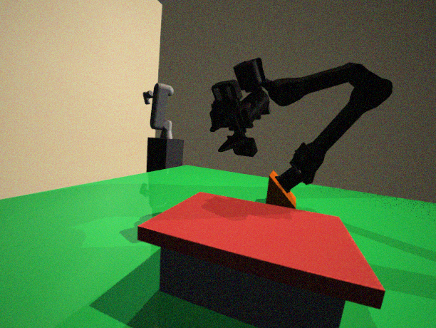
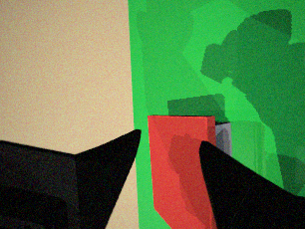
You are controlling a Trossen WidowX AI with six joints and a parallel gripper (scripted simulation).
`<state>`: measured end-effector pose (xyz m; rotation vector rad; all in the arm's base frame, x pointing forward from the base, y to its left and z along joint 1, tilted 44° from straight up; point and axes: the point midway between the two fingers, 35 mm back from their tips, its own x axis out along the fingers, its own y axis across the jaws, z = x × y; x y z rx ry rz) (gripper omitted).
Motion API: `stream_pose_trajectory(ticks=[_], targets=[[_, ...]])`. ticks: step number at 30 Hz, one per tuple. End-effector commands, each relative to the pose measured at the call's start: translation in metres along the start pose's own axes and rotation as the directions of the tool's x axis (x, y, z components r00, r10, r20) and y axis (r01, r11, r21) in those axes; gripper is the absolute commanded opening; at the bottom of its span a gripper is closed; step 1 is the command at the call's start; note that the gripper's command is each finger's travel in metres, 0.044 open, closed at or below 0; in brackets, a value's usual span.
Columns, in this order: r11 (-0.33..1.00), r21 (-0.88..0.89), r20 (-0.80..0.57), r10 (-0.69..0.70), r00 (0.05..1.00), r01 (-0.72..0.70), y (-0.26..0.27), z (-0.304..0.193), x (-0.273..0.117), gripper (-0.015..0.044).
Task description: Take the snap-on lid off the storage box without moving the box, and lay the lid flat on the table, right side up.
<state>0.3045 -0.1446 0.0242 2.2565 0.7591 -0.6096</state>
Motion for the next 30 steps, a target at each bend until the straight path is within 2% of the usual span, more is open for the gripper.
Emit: stream_pose_trajectory(ticks=[1,7,16,23,30], targets=[[0.992,-0.123,-0.125,-0.05,0.991,0.035,-0.007,-0.047,-0.011,0.0235],[0.968,-0.248,-0.269,-0.112,0.957,0.044,-0.022,-0.1,-0.027,0.0235],[0.968,-0.249,-0.269,-0.112,0.957,0.044,-0.023,-0.1,-0.026,0.0235],[0.968,-0.248,-0.27,-0.112,0.956,0.043,-0.074,-0.1,0.011,0.0235],[0.968,-0.249,-0.27,-0.113,0.956,0.044,-0.075,-0.1,0.014,0.0235]])
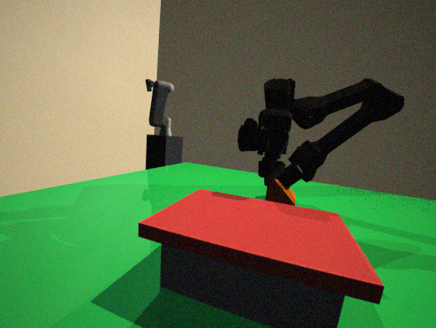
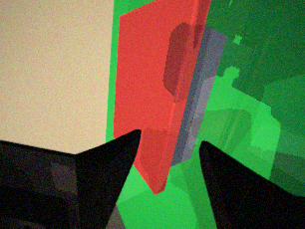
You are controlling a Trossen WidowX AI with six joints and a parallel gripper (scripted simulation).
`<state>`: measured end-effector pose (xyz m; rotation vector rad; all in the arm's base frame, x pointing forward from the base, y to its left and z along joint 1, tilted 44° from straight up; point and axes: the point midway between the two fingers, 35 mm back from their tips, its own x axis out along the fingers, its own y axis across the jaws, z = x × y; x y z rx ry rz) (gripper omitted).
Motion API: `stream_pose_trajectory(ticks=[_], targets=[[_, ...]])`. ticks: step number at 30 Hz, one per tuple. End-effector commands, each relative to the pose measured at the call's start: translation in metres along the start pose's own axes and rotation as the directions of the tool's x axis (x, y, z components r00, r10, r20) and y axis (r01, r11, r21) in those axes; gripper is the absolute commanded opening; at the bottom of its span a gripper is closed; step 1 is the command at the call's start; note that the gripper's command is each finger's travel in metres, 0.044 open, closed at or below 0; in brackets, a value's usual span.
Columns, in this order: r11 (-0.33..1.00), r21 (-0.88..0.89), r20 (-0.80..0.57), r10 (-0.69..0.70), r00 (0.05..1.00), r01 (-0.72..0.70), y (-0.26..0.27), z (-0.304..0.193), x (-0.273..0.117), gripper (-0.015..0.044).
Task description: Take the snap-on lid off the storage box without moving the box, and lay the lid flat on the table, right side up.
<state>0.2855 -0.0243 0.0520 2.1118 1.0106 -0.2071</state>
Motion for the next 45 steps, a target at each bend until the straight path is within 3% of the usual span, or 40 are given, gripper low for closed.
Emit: stream_pose_trajectory(ticks=[1,44,45], targets=[[1.0,0.007,0.004,-0.002,1.0,0.002,-0.002,0.001,0.004,0.0235],[1.0,0.008,0.0,0.003,1.0,-0.003,-0.002,-0.001,0.07,0.0235],[1.0,0.008,0.0,0.003,1.0,-0.003,-0.002,-0.001,0.07,0.0209]])
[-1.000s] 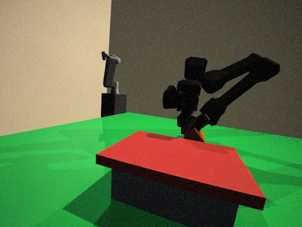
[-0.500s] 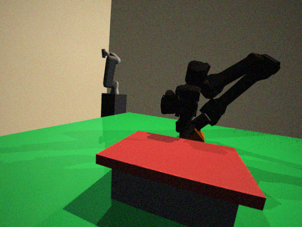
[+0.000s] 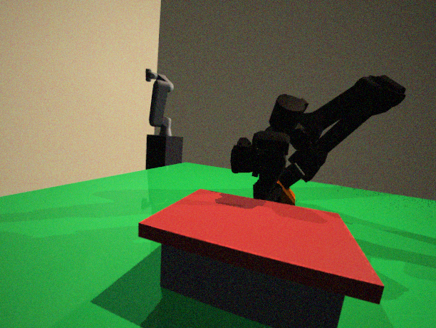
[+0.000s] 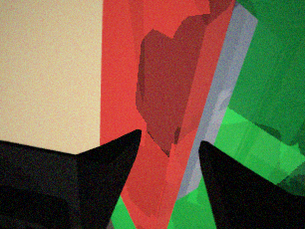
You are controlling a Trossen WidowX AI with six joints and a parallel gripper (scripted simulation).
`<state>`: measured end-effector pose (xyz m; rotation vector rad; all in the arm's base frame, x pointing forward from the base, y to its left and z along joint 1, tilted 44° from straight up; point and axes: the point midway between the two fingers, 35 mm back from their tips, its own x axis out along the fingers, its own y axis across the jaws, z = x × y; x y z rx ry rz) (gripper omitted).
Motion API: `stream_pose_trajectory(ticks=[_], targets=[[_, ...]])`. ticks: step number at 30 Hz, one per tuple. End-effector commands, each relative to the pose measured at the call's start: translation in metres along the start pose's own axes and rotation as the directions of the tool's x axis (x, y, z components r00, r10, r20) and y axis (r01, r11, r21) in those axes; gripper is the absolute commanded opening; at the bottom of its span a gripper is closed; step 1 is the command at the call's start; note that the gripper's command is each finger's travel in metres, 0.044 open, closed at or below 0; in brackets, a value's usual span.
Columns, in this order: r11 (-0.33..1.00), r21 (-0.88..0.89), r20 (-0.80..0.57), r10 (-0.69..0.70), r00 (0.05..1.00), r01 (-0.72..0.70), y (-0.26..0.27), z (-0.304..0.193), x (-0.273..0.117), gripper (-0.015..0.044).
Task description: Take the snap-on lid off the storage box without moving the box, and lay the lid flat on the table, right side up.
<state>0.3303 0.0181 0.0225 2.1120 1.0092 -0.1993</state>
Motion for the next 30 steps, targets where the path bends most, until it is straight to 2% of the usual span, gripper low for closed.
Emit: stream_pose_trajectory(ticks=[1,12,16,30], targets=[[1.0,0.011,0.004,0.0,1.0,0.0,-0.0013,0.0013,0.002,0.0183],[1.0,0.011,0.004,0.0,1.0,0.0,-0.0013,0.0013,0.002,0.0109],[1.0,0.011,0.004,0.0,1.0,0.0,-0.0013,0.0013,0.002,0.0004],[1.0,0.005,0.0,-0.001,1.0,0.001,0.0006,0.0007,0.0003,0.0]])
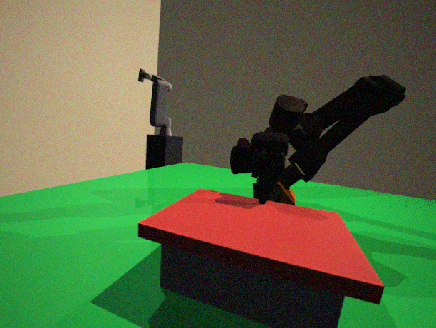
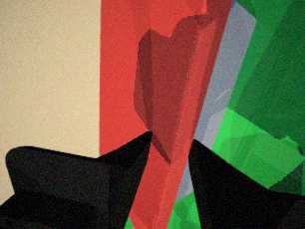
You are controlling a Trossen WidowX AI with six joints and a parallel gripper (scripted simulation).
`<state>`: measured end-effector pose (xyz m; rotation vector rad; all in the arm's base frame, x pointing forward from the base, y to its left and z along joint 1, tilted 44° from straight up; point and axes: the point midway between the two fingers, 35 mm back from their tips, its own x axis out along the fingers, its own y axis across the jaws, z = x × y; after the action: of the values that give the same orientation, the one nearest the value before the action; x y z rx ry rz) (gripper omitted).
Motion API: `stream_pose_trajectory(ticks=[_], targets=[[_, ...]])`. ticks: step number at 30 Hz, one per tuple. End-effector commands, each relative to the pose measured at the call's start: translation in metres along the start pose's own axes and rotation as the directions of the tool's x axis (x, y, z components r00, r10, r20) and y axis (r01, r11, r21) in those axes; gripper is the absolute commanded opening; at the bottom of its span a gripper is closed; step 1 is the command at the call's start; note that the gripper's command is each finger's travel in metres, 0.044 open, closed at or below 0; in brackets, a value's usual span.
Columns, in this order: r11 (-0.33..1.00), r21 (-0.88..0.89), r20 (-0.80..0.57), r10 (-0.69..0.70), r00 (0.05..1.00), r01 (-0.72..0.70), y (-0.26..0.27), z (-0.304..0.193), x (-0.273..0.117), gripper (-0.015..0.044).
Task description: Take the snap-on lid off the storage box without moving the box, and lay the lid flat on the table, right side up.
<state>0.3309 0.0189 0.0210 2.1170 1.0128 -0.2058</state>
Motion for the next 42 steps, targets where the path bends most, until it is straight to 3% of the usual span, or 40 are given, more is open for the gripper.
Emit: stream_pose_trajectory(ticks=[1,42], targets=[[1.0,-0.002,-0.001,0.002,1.0,-0.002,0.0015,0.0001,-0.0012,0.0],[1.0,-0.003,0.0,0.002,1.0,-0.002,0.007,-0.0001,-0.0076,0.0]])
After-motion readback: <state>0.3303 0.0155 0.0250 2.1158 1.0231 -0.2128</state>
